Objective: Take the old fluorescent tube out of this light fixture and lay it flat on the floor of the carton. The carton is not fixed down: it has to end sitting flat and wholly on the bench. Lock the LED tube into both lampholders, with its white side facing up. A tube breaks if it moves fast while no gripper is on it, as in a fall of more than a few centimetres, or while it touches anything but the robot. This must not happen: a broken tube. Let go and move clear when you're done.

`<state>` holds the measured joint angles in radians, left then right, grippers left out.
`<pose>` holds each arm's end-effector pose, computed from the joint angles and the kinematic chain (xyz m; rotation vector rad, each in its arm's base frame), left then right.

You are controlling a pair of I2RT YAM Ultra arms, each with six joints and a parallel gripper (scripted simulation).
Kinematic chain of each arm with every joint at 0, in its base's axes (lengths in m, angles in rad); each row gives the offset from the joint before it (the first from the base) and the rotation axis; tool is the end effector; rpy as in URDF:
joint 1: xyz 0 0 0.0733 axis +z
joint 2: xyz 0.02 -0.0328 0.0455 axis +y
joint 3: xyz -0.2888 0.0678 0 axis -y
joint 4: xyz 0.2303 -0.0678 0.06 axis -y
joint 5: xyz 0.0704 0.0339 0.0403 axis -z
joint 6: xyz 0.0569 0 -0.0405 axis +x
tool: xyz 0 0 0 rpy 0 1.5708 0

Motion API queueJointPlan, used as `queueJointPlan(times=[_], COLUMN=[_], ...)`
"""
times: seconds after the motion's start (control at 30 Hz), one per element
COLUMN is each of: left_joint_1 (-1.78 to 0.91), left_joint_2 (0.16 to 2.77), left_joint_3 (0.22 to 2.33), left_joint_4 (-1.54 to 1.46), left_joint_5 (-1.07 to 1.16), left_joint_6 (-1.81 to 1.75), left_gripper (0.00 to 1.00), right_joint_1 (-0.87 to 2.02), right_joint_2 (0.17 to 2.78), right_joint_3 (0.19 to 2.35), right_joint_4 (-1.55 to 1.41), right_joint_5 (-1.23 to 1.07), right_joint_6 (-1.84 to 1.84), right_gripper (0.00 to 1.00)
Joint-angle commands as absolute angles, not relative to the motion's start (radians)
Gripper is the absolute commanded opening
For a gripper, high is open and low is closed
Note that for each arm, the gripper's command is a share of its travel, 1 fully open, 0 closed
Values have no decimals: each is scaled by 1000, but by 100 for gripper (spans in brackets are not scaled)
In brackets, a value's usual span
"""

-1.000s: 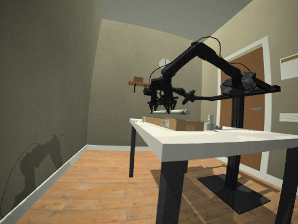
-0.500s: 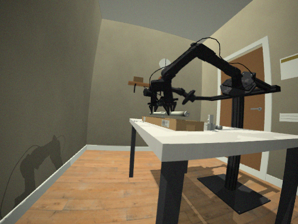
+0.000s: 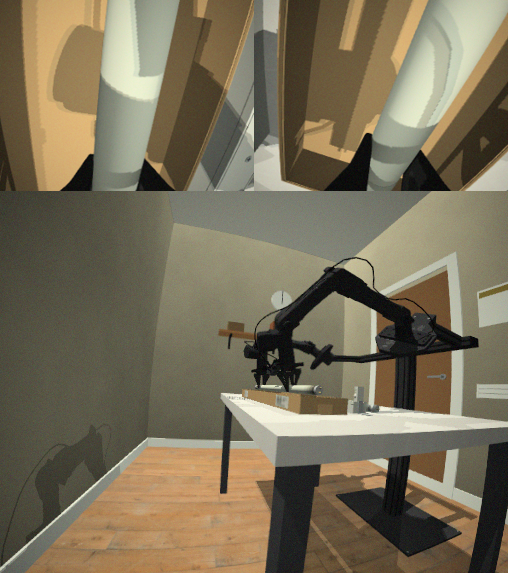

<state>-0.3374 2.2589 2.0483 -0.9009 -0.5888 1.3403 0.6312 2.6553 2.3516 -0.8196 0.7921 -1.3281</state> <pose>0.4762 -0.1324 0.2468 1.9703 2.0398 1.0700 0.4758 0.2990 0.1426 -2.1115 1.7286 -1.2787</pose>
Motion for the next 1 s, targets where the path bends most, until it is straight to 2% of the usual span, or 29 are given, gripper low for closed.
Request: queueJointPlan(times=[0.0, 0.97], left_joint_1=[-361, -328], left_joint_2=[2240, 2326], left_joint_3=[2076, 2120], left_joint_4=[-898, -849], left_joint_5=[-558, -542], left_joint_6=[1351, 1385], left_gripper=[11, 11], right_joint_1=[658, 603], right_joint_2=[2678, 2740], right_joint_3=[2378, 2429], right_joint_4=[-822, -751], right_joint_5=[765, 749], right_joint_6=[-1326, -1380], right_gripper=[11, 11])
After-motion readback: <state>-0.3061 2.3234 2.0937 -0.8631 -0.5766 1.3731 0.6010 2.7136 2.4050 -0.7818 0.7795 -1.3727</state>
